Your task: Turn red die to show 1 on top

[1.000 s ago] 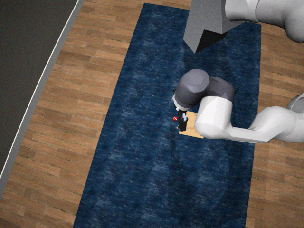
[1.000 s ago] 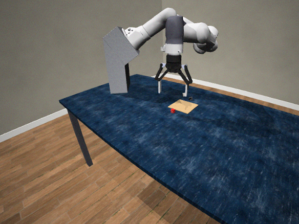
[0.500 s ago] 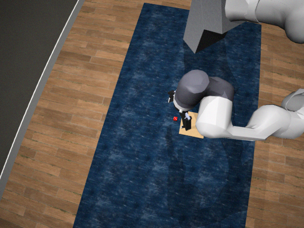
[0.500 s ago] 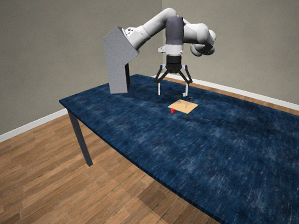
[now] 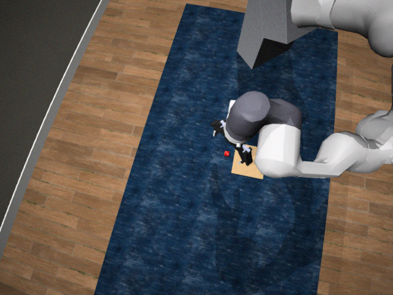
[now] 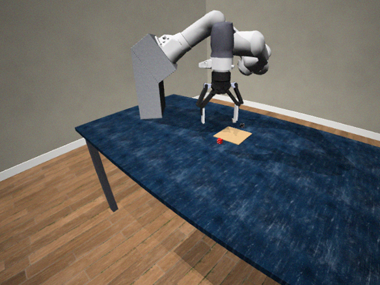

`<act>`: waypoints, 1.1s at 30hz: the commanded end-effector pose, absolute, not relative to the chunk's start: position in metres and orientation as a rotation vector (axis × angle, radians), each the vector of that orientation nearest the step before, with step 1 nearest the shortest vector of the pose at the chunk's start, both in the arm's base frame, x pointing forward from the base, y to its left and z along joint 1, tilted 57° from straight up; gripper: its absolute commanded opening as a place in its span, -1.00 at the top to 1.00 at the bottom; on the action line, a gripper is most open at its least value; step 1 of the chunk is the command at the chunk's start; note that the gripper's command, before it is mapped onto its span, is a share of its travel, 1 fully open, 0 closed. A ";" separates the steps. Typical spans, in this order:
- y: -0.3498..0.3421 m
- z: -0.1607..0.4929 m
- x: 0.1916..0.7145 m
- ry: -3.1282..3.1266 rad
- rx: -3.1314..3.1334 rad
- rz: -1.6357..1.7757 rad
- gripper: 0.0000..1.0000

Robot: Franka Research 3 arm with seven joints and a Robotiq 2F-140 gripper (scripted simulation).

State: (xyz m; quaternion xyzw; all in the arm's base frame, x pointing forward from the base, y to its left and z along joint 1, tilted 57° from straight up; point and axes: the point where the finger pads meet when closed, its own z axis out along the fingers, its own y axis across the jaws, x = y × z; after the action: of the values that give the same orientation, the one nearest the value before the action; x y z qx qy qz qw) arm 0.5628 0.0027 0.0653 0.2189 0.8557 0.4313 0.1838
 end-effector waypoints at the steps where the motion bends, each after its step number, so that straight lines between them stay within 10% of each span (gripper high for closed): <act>1: 0.006 0.070 0.564 2.399 0.440 1.178 -1.00; 31: 0.012 0.068 0.569 2.294 -0.232 0.918 -1.00; 32: 0.012 0.068 0.569 2.294 -0.232 0.918 0.57; 33: 0.012 0.068 0.569 2.294 -0.232 0.918 0.57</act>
State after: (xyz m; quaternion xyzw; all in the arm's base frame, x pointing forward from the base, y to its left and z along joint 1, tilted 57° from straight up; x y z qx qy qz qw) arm 0.5677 0.0083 0.0638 -0.0504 0.8811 0.3571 0.3061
